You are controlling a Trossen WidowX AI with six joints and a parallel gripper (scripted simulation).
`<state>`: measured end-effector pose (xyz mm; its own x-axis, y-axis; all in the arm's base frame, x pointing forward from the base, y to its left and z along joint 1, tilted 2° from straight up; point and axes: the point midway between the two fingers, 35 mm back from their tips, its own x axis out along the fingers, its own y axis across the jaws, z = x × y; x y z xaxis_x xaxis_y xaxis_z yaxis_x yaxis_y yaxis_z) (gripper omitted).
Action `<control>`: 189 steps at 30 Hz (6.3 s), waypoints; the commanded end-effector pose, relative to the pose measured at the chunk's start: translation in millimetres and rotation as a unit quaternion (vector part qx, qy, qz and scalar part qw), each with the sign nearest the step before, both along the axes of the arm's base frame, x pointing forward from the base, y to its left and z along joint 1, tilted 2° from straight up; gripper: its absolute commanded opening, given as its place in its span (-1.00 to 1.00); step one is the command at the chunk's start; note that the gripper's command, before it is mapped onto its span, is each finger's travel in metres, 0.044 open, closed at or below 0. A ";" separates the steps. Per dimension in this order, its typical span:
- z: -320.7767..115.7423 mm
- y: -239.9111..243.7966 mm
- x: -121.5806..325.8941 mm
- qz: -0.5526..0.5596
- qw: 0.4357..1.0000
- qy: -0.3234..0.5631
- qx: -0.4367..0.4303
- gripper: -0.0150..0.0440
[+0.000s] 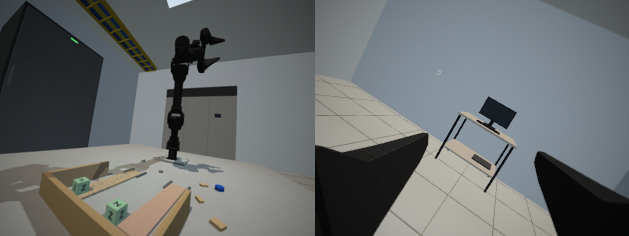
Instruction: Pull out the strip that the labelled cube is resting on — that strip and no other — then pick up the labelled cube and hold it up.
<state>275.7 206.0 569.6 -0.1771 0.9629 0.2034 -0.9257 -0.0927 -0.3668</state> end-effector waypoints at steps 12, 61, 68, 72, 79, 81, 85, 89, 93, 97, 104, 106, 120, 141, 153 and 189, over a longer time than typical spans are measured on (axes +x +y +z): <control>48.2 29.9 -147.6 0.190 0.977 0.003 0.094 0.86; -80.2 -438.8 -174.3 0.991 -0.006 0.005 0.130 0.86; -146.5 -424.0 -84.4 0.973 -0.188 -0.076 0.115 0.86; -185.9 -398.9 -40.3 0.945 -0.280 -0.130 0.111 0.86; -255.8 -332.9 16.3 0.871 -0.416 -0.233 0.119 0.86; -276.2 -310.5 26.7 0.845 -0.448 -0.264 0.126 0.86; -317.5 -262.9 39.1 0.787 -0.502 -0.327 0.148 0.86; -356.1 -216.1 39.6 0.727 -0.540 -0.386 0.175 0.86; -363.1 -207.4 38.5 0.715 -0.545 -0.397 0.181 0.86; -363.1 -207.4 38.5 0.715 -0.545 -0.397 0.181 0.86; -363.1 -207.4 38.5 0.715 -0.545 -0.397 0.181 0.86; -363.1 -207.4 38.5 0.715 -0.545 -0.397 0.181 0.86; -410.5 -243.6 73.3 0.678 -0.408 -0.524 0.316 -0.11; -473.0 -287.3 91.8 0.578 -0.259 -0.638 0.439 -0.49; -492.7 -287.6 93.9 0.578 -0.259 -0.638 0.439 -0.49; -540.8 -287.3 96.2 0.578 -0.259 -0.638 0.439 -0.49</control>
